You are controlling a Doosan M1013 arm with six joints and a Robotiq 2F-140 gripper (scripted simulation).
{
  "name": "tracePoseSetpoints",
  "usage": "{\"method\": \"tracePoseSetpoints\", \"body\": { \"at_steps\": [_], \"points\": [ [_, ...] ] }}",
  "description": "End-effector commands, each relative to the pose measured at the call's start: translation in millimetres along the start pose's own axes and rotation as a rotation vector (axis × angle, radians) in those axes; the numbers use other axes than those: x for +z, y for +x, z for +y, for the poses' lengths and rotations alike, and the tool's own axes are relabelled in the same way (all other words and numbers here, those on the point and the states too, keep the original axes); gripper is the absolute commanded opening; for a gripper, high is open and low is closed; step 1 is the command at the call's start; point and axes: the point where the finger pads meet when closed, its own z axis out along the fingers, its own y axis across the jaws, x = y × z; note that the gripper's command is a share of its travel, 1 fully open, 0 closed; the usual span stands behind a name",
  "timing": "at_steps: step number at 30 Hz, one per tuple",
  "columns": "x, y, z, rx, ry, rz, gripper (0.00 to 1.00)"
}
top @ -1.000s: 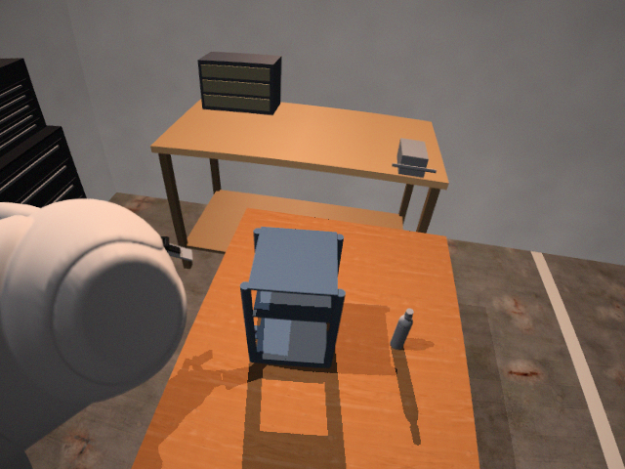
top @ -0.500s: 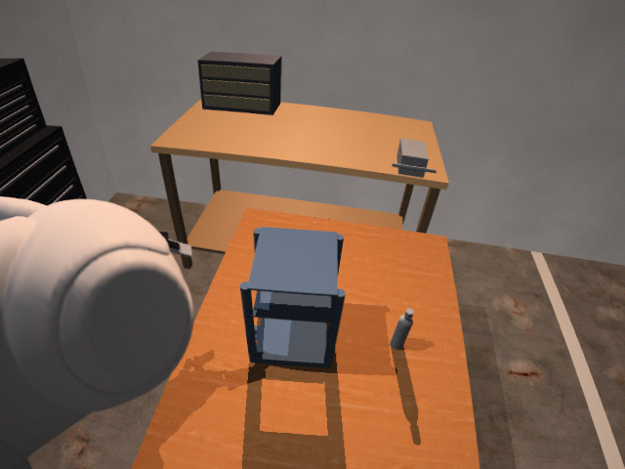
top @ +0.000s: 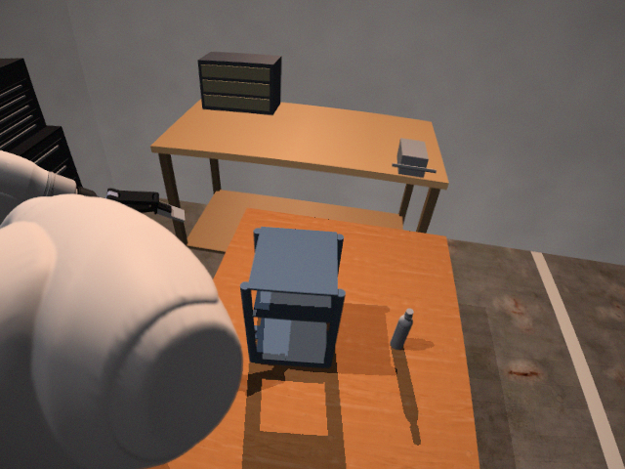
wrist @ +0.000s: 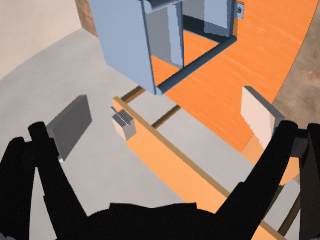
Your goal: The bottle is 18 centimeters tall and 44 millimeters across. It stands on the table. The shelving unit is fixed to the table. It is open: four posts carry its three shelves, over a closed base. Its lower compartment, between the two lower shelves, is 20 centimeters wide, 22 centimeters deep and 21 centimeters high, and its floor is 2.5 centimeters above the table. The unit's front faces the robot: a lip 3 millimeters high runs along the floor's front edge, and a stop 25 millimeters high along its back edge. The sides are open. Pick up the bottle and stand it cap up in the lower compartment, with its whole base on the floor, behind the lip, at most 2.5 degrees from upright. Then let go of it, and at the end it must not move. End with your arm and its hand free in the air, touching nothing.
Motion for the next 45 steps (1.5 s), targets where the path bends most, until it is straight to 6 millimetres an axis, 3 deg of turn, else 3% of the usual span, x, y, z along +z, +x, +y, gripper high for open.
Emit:
{"method": "tracePoseSetpoints", "body": {
  "at_steps": [1,6,10,12,15,27,29,30,35,45],
  "points": [
    [-10,-3,-10,-0.005,0.004,0.004,1.00],
    [-7,-3,-12,0.013,0.001,0.011,1.00],
    [13,-4,-20,0.120,-0.015,0.053,1.00],
    [13,-4,-20,0.120,-0.015,0.053,1.00],
    [43,-4,-33,0.285,-0.033,0.119,1.00],
    [123,1,-72,0.783,-0.044,0.318,1.00],
    [123,1,-72,0.783,-0.044,0.318,1.00],
    [137,2,-79,0.879,-0.040,0.357,1.00],
    [166,7,-95,1.083,-0.023,0.439,1.00],
    [213,16,-124,1.454,0.033,0.587,1.00]
  ]
}}
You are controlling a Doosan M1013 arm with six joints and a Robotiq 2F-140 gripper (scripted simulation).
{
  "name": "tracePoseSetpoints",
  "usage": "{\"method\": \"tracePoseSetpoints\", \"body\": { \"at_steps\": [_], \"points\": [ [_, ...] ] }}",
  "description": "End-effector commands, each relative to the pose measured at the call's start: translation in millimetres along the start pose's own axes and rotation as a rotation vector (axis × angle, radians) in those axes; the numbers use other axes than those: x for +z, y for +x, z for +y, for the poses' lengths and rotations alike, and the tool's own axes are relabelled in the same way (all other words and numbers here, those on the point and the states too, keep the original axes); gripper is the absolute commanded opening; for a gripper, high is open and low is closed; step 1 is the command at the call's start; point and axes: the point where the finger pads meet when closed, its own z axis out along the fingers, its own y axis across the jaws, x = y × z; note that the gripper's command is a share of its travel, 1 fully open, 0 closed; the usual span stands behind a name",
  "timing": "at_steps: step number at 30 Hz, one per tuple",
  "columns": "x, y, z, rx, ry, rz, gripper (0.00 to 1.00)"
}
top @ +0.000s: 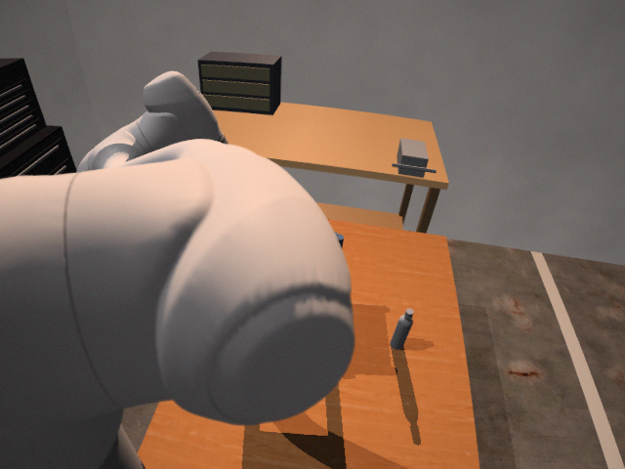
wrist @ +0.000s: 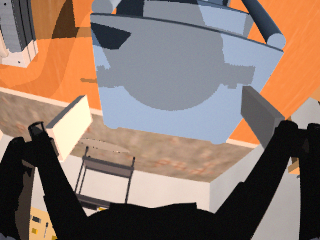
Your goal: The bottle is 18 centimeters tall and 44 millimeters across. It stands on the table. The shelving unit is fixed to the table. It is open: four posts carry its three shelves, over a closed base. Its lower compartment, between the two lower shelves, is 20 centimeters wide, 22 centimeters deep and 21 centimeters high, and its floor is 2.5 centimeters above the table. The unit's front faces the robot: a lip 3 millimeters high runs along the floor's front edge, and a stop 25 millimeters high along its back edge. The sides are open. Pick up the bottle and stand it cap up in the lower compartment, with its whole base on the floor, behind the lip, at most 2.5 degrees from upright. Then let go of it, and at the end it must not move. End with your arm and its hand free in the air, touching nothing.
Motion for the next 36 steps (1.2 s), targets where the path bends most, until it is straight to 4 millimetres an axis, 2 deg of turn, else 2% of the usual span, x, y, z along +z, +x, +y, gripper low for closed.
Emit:
{"method": "tracePoseSetpoints", "body": {
  "at_steps": [1,2,16,18,19,33,35,36],
  "points": [
    [9,-7,0,0.083,0.002,0.030,1.00],
    [18,-18,0,0.182,0.015,0.058,1.00],
    [65,-82,-6,0.774,0.116,0.208,1.00],
    [65,-82,-6,0.774,0.116,0.208,1.00],
    [73,-93,-7,0.872,0.137,0.230,1.00],
    [111,-158,-18,1.459,0.279,0.346,1.00],
    [111,-158,-18,1.459,0.279,0.346,1.00],
    [117,-169,-21,1.556,0.306,0.364,1.00]
  ]
}}
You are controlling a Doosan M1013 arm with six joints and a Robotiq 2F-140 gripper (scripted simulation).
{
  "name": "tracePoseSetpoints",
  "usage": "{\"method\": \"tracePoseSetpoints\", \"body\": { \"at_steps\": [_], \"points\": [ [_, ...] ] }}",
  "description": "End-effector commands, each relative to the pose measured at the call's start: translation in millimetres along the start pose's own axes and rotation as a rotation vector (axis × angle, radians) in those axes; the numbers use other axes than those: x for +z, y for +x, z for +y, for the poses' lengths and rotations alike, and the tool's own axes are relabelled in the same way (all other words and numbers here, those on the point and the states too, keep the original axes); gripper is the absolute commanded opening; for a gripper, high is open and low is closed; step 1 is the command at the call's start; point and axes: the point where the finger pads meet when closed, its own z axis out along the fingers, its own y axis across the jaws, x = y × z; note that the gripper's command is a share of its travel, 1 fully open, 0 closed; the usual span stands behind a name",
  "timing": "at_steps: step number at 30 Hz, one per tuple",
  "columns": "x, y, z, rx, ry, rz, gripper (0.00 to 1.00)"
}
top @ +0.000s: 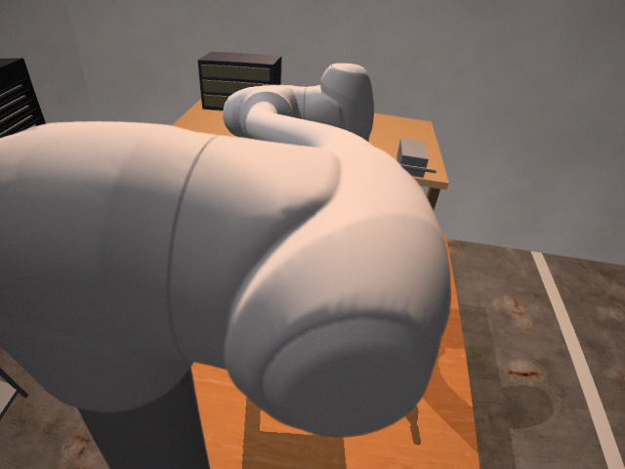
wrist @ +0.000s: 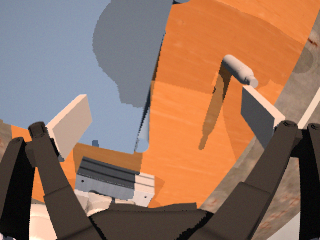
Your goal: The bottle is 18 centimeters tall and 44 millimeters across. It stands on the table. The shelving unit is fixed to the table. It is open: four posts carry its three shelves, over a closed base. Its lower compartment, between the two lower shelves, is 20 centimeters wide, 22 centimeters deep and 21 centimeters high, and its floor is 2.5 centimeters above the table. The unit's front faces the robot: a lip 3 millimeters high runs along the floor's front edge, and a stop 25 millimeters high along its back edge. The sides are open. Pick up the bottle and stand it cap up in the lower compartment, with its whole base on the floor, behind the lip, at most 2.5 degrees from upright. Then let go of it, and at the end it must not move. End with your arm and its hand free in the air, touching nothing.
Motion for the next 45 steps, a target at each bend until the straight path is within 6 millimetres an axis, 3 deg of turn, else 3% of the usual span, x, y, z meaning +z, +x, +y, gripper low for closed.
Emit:
{"method": "tracePoseSetpoints", "body": {
  "at_steps": [1,9,10,14,16,18,22,26,41,42,45],
  "points": [
    [4,-5,18,0.161,0.033,0.030,1.00],
    [7,-21,63,0.479,0.104,0.071,1.00],
    [12,-28,87,0.454,0.101,0.074,1.00],
    [21,-44,128,0.411,0.094,0.078,1.00],
    [21,-44,128,0.411,0.094,0.078,1.00],
    [28,-58,159,0.378,0.089,0.081,1.00],
    [37,-75,193,0.342,0.083,0.083,1.00],
    [39,-80,202,0.331,0.082,0.084,1.00],
    [39,-80,203,0.331,0.082,0.084,1.00],
    [39,-80,202,0.333,0.083,0.083,0.37],
    [57,-81,193,0.423,0.173,0.047,0.37]
  ]
}}
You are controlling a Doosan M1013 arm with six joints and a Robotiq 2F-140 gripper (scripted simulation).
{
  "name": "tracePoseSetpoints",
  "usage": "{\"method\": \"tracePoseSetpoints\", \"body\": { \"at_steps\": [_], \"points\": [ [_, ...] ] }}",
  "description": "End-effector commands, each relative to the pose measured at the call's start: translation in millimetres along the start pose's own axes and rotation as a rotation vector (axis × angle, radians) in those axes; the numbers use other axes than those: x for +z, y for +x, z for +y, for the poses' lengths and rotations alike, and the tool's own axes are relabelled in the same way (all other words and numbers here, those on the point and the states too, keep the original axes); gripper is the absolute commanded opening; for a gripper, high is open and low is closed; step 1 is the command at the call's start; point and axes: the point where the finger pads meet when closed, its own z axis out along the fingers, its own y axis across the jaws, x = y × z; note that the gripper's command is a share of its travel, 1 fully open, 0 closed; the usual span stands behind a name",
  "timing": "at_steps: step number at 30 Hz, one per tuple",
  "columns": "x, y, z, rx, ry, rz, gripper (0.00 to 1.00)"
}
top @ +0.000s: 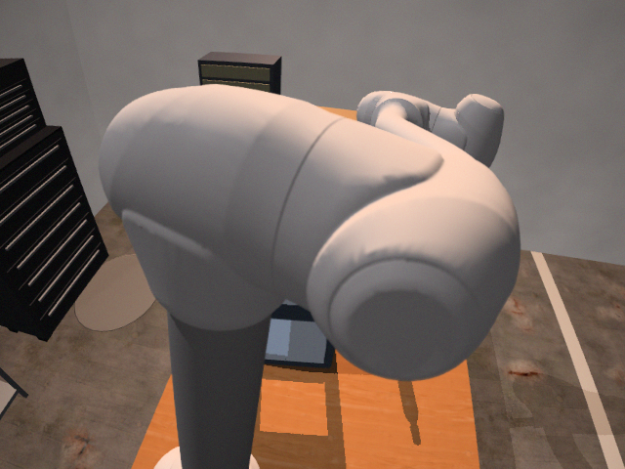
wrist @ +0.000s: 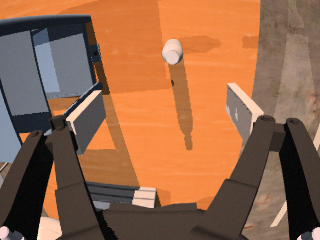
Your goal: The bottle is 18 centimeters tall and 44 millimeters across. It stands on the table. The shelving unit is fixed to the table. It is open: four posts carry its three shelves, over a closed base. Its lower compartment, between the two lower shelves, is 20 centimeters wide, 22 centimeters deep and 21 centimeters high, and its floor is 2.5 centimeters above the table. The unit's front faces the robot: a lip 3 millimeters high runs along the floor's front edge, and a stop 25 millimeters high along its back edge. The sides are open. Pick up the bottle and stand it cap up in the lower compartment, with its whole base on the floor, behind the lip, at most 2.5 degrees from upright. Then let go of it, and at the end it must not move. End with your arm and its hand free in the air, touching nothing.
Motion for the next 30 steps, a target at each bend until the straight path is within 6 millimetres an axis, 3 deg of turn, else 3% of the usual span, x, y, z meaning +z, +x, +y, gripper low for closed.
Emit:
{"method": "tracePoseSetpoints", "body": {
  "at_steps": [1,5,6,16,30],
  "points": [
    [22,-4,-6,0.122,0.100,-0.057,0.37],
    [32,-6,-11,0.181,0.149,-0.089,0.37],
    [43,-9,-16,0.252,0.207,-0.129,0.37],
    [77,-15,-38,0.545,0.451,-0.324,0.37],
    [92,-11,-48,0.894,0.770,-0.651,0.37]
  ]
}}
